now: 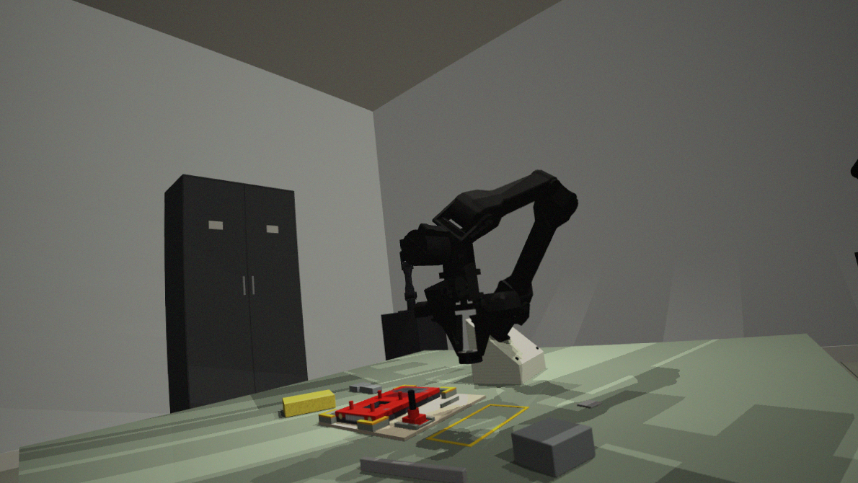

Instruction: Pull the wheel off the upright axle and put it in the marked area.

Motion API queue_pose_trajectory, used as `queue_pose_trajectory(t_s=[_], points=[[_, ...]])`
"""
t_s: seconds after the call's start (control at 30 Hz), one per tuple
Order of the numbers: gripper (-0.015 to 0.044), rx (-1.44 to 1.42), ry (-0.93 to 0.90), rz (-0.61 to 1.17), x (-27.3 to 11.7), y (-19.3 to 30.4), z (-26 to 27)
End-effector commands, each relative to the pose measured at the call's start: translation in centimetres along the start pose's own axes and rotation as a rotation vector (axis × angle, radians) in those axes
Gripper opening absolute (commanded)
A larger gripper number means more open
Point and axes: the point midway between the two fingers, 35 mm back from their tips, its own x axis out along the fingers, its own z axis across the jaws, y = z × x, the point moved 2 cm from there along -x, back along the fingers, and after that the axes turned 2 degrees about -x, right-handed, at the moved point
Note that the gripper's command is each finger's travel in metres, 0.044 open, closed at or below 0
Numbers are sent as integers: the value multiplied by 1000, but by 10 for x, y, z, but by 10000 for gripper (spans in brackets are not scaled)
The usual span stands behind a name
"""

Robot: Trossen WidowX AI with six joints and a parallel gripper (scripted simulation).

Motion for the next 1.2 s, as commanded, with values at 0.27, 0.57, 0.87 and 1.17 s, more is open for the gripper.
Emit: queue_pose_trajectory(t_s=[0.27, 0.57, 0.87, 1.17], points=[[0, 7, -6, 2, 21, 3, 3], [0, 6, -5, 2, 62, 0, 3], [0, 7, -10, 3, 105, 4, 4], [184, 5, -3, 8, 101, 4, 4]])
